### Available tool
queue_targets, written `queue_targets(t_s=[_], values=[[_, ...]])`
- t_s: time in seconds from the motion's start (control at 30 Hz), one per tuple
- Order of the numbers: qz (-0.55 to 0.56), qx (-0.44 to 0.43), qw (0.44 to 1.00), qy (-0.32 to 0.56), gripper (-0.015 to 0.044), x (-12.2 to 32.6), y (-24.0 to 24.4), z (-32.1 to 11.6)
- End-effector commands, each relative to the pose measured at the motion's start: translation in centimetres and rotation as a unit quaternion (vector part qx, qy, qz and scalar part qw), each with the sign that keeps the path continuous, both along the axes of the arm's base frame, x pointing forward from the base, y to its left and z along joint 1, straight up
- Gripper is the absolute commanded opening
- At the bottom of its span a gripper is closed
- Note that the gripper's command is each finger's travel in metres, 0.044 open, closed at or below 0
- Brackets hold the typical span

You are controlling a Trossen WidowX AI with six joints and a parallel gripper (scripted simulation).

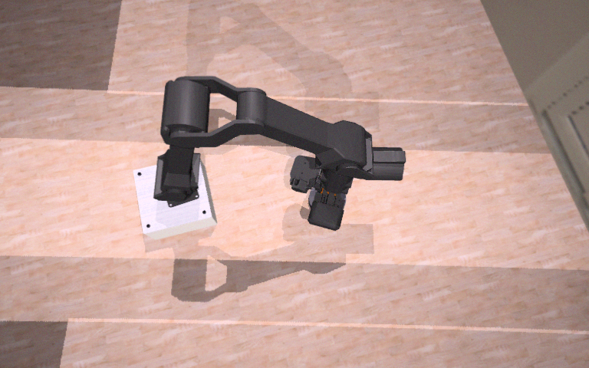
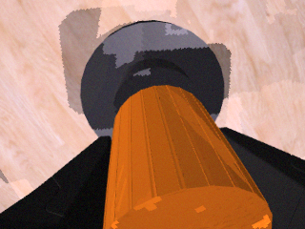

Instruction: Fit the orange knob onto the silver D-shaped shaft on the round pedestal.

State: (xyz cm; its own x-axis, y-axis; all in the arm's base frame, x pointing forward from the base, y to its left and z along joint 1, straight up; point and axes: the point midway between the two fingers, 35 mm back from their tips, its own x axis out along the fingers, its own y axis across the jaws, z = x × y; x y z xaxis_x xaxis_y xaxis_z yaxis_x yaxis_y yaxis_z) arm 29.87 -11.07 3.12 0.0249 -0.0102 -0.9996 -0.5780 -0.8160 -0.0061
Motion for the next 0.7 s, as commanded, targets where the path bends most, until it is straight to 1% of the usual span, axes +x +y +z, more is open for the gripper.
queue_targets(t_s=[0.0, 0.5, 0.57, 0.67], values=[[0.002, 0.0, 1.0, 0.0, 0.0, -0.01, 0.0, -0.12], [0.002, 0.0, 1.0, 0.0, 0.0, -0.46, 0.21, 0.31], [-0.011, 0.001, 1.0, 0.0, 0.0, -0.46, 0.21, 0.33], [-0.062, 0.002, 0.998, -0.001, 0.0, -0.46, 0.21, 0.39]])
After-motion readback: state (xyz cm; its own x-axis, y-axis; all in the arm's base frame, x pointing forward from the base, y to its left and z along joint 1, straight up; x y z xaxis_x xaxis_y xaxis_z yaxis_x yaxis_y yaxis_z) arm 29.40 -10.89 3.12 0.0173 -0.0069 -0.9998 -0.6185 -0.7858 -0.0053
